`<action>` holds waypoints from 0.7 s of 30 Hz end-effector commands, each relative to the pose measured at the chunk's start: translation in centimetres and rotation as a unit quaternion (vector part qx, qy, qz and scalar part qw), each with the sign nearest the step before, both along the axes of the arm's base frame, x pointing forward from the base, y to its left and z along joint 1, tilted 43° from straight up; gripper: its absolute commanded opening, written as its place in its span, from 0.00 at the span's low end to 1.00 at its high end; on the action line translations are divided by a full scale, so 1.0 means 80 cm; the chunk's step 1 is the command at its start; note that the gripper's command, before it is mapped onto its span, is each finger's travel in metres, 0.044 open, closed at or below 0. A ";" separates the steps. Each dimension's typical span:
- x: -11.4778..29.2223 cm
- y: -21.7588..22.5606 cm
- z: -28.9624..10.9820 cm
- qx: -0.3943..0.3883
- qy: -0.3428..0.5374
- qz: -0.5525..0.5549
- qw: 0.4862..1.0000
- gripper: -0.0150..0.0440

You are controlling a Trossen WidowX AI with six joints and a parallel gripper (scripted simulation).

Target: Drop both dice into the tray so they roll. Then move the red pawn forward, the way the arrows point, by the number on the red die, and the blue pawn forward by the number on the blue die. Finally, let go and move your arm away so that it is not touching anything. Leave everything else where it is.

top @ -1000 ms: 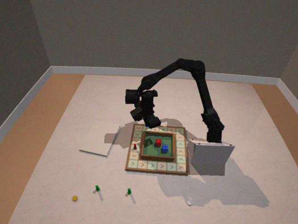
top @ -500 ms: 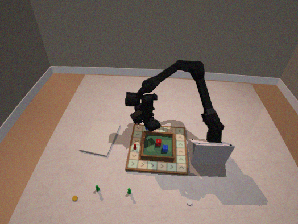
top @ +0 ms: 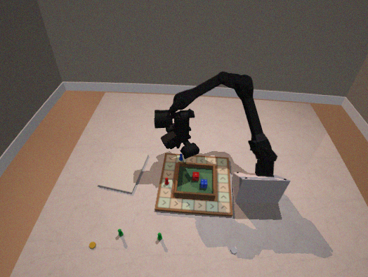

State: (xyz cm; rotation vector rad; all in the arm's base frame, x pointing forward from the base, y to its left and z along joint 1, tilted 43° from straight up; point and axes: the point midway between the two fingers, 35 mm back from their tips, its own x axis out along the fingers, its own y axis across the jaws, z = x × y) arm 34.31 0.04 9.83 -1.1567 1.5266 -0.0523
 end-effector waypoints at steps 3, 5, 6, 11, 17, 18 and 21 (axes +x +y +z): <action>-0.002 0.019 0.020 0.002 -0.006 0.003 1.000 1.00; -0.011 0.031 0.017 0.008 -0.013 -0.003 1.000 1.00; -0.022 0.045 0.014 0.015 -0.022 -0.012 1.000 1.00; -0.102 0.112 -0.003 0.047 -0.071 -0.075 0.994 1.00; -0.193 0.145 -0.011 0.051 -0.129 -0.148 0.979 1.00; -0.206 0.147 -0.011 0.050 -0.139 -0.158 0.976 1.00; -0.241 0.148 -0.012 0.044 -0.170 -0.186 0.967 1.00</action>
